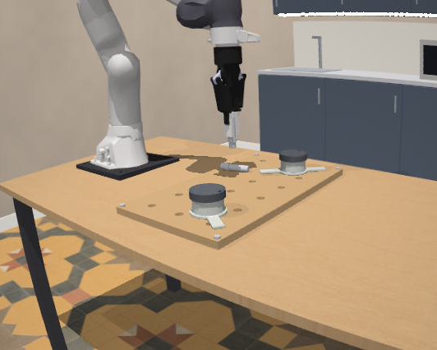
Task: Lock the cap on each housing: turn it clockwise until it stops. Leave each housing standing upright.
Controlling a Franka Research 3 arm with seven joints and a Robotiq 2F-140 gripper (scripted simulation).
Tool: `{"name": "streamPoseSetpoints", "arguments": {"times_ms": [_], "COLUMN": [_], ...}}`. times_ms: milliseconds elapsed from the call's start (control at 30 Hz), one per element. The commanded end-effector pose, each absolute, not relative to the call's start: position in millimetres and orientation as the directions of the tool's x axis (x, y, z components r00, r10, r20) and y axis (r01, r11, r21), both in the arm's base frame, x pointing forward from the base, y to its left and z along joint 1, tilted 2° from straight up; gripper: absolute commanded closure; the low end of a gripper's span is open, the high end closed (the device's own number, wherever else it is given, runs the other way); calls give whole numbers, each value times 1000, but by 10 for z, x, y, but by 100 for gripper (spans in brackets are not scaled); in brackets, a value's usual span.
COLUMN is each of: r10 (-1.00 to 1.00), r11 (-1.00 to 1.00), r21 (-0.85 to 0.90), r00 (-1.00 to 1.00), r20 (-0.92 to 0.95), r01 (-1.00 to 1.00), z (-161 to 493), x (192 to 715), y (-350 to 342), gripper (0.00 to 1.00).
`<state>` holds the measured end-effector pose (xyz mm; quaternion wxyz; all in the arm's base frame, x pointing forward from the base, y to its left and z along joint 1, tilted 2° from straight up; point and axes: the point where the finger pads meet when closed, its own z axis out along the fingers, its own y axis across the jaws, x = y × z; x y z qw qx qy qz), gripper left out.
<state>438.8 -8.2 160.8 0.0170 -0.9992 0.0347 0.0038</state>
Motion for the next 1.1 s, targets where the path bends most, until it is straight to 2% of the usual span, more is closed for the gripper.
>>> {"name": "streamPoseSetpoints", "arguments": {"times_ms": [0,633,733,800,833,1067], "r10": [-78,-77,-75,-75,-75,-78], "r11": [-997,-997,-997,-997,-997,-997], "r21": [-28,-28,-28,-28,-28,-28], "r00": [997,997,997,997,997,997], "r20": [-16,-16,-7,-7,-7,-16], "r01": [-78,-78,-75,-75,-75,-78], "z": [1665,1737,1752,1752,1737,1663], "x": [4364,4368,4328,4328,4236,3799], "y": [-102,-135,-901,-901,-1336,-2533], "gripper": [90,90,90,90,90,90]}}
